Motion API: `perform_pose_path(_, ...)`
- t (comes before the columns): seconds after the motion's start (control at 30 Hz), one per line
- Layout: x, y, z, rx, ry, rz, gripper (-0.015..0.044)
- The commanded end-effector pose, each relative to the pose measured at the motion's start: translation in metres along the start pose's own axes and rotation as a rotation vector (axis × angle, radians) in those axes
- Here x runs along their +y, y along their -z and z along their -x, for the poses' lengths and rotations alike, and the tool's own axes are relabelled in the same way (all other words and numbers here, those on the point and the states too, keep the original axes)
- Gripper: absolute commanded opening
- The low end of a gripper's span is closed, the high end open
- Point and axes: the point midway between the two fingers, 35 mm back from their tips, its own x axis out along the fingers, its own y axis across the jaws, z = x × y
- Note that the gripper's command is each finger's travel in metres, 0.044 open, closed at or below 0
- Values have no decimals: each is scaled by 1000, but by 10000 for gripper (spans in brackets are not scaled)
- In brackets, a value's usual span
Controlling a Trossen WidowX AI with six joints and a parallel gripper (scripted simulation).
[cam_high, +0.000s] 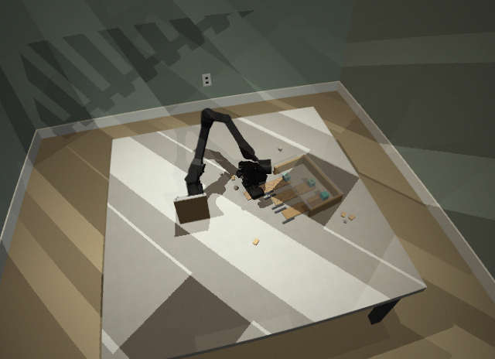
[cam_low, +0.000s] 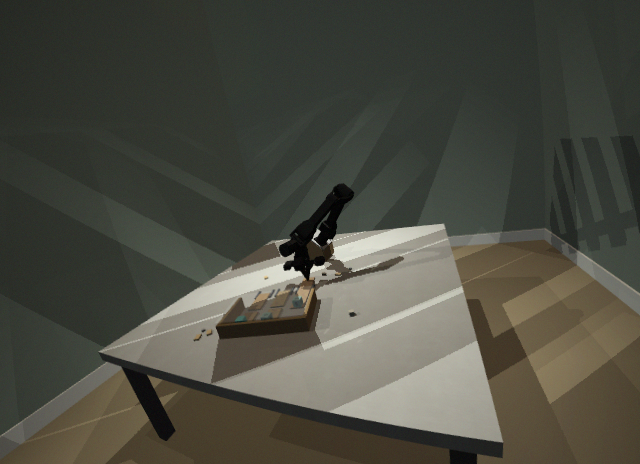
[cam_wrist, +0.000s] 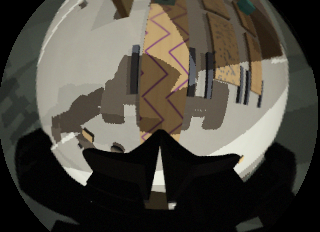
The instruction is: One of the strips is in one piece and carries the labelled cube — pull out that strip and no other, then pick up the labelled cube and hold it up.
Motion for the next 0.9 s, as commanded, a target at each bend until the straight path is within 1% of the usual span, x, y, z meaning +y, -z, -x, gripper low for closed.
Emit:
perform_pose_path(0.0,1,15,-3,23,3,-6,0)
perform_pose_path(0.87,-1,51,-2,24,3,-7,0)
